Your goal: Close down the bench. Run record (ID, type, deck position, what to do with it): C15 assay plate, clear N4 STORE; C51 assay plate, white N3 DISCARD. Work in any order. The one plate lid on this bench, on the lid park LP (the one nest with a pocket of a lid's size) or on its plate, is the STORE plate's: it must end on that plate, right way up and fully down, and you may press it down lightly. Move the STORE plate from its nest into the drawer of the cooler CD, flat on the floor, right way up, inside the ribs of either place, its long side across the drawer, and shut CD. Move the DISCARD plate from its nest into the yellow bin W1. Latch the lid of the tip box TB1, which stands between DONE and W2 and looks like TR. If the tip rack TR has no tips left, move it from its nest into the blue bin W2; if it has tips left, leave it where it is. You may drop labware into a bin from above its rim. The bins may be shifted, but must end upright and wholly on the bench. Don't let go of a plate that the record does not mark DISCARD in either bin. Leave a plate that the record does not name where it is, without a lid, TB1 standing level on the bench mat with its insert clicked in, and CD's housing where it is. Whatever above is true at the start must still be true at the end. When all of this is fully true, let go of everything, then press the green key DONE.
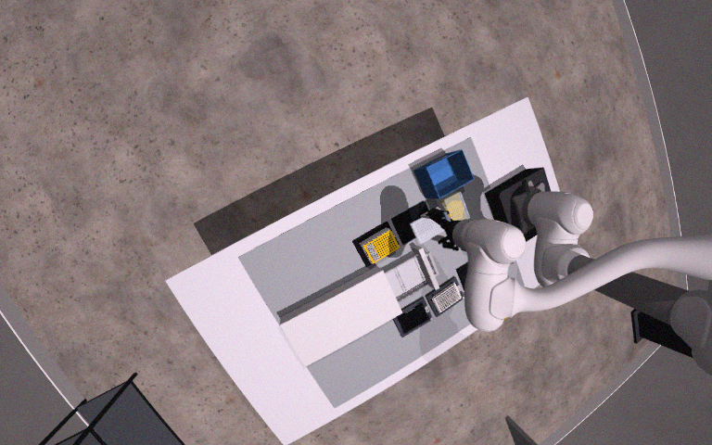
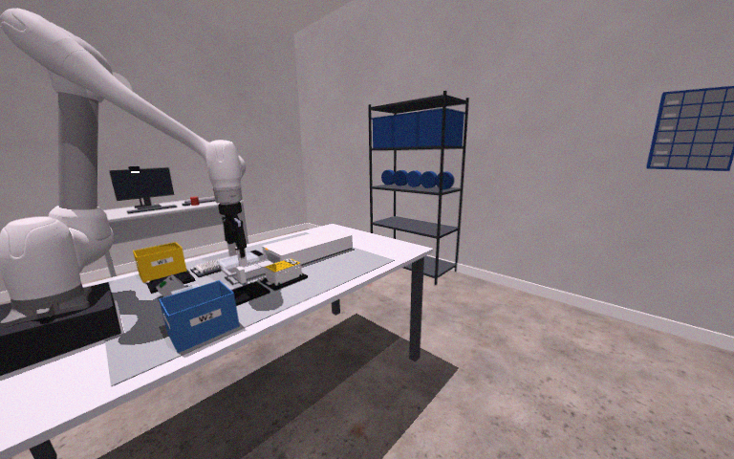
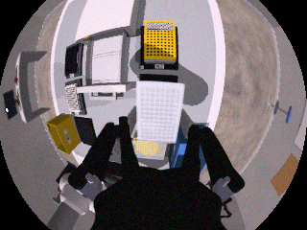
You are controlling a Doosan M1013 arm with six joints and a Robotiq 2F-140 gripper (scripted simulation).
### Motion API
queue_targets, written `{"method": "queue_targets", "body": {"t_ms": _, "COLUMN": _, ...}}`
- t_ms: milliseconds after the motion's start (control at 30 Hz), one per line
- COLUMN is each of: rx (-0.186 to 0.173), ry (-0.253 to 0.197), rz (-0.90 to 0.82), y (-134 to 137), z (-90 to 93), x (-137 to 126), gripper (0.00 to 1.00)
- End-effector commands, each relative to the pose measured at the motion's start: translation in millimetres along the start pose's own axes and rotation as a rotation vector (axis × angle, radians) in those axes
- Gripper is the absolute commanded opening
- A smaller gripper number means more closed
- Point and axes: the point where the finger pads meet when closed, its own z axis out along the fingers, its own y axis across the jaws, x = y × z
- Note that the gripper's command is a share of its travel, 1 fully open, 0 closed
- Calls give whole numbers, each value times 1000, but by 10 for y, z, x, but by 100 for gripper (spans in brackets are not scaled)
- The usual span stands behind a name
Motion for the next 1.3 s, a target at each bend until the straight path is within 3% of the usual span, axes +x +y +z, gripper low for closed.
{"method": "queue_targets", "body": {"t_ms": 0, "rx": 0, "ry": 0, "rz": 0, "y": 0, "z": -12, "x": 0, "gripper": 0}}
{"method": "queue_targets", "body": {"t_ms": 200, "rx": 0, "ry": 0, "rz": 0, "y": 0, "z": -12, "x": 0, "gripper": 0}}
{"method": "queue_targets", "body": {"t_ms": 1267, "rx": 0, "ry": 0, "rz": -933, "y": -645, "z": -13, "x": 377, "gripper": 0}}
